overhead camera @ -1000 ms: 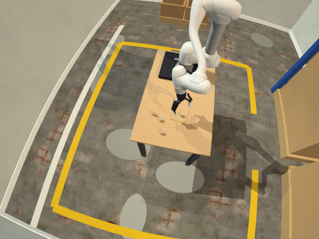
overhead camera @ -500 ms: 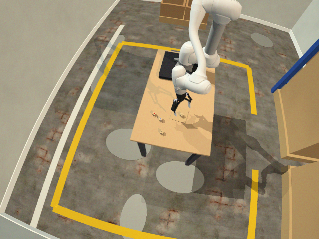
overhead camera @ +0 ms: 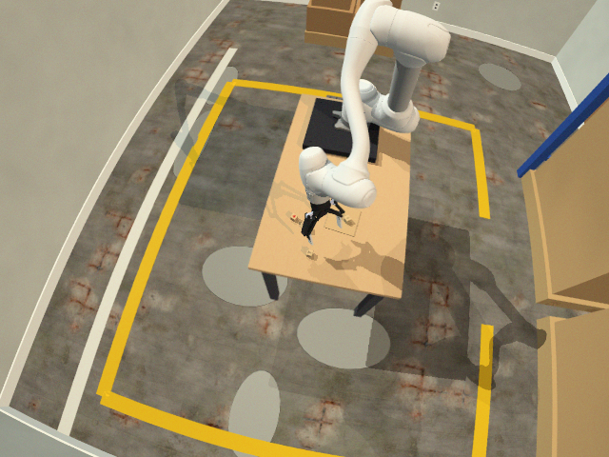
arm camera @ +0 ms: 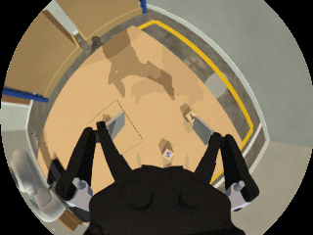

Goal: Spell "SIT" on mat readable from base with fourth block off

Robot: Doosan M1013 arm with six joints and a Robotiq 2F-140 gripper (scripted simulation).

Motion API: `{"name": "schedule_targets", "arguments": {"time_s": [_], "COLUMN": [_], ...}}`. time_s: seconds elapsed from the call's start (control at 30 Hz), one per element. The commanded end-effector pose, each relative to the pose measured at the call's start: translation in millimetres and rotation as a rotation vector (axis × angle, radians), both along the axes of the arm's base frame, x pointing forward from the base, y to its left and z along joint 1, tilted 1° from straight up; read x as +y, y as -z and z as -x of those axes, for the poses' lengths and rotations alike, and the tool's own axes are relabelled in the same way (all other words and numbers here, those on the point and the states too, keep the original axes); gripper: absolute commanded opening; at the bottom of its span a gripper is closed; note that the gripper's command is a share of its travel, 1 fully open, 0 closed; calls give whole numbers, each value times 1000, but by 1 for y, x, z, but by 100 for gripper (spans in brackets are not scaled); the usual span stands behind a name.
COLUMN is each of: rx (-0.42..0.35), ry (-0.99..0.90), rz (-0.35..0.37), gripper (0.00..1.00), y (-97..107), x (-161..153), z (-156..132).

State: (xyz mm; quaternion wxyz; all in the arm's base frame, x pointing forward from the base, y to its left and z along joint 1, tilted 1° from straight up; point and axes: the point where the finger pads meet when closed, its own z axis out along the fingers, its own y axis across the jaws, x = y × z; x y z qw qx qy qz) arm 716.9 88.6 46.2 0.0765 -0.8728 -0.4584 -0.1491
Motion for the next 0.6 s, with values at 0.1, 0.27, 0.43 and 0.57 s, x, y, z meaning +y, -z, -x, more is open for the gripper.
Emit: {"name": "schedule_targets", "arguments": {"time_s": [0.1, 0.27, 0.43, 0.57], "rx": [4, 4, 4, 4], "ry": [-2, -2, -2, -2], "rz": [0, 0, 0, 0], "gripper": [100, 100, 100, 100], "y": [6, 6, 6, 6], "x": [-41, -41, -41, -41], "z": [-78, -78, -78, -78]}}
